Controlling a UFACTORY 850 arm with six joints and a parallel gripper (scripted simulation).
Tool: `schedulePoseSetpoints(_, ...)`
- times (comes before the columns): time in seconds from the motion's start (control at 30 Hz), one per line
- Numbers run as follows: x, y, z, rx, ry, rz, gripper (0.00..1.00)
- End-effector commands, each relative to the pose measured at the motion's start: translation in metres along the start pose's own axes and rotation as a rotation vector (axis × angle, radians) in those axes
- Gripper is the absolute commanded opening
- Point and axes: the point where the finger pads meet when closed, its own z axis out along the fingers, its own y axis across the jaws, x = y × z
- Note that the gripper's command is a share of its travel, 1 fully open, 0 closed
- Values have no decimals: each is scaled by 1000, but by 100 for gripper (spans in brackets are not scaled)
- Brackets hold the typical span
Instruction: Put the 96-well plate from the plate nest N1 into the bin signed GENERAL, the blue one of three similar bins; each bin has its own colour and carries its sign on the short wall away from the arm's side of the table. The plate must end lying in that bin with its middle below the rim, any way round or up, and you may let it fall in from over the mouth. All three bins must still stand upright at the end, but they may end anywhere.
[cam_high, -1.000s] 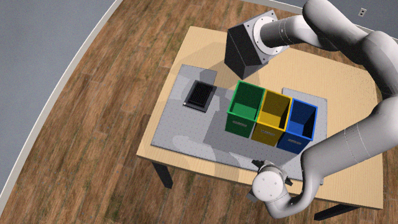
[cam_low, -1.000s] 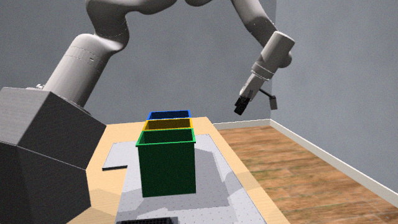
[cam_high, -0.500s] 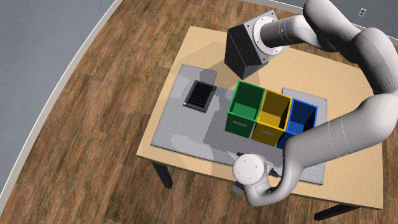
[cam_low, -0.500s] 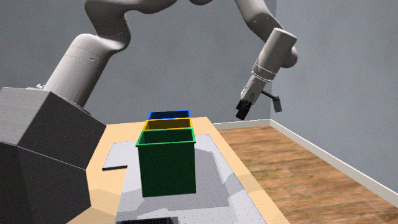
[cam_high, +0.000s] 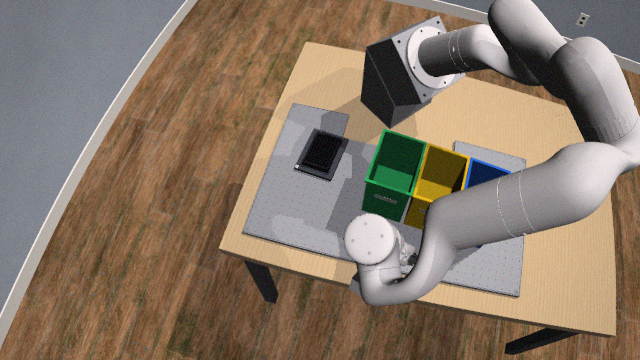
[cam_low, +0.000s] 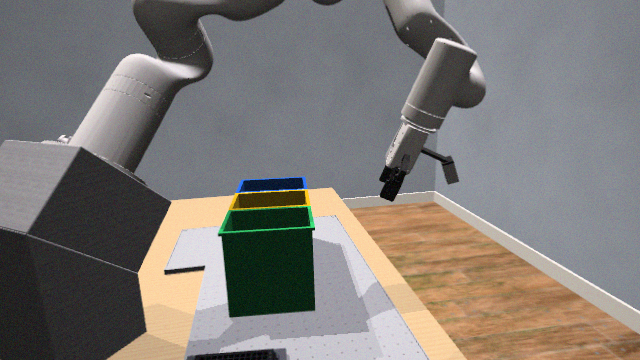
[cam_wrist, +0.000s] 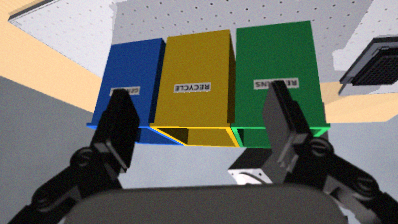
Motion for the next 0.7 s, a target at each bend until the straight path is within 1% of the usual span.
schedulePoseSetpoints(0.0,-2,19,-3,7,38,-17,100)
schedulePoseSetpoints(0.13,-5,38,-5,7,38,-17,100)
schedulePoseSetpoints(0.17,-6,42,-6,10,68,-30,100)
schedulePoseSetpoints(0.23,-9,52,-7,10,71,-31,100)
schedulePoseSetpoints(0.3,-9,52,-7,10,71,-31,100)
schedulePoseSetpoints(0.37,-11,62,-8,10,71,-31,100)
schedulePoseSetpoints(0.4,-12,67,-8,10,102,-44,100)
schedulePoseSetpoints(0.6,-20,93,-11,10,104,-45,100)
schedulePoseSetpoints(0.63,-21,97,-11,8,135,-58,100)
schedulePoseSetpoints(0.67,-23,102,-11,8,136,-58,100)
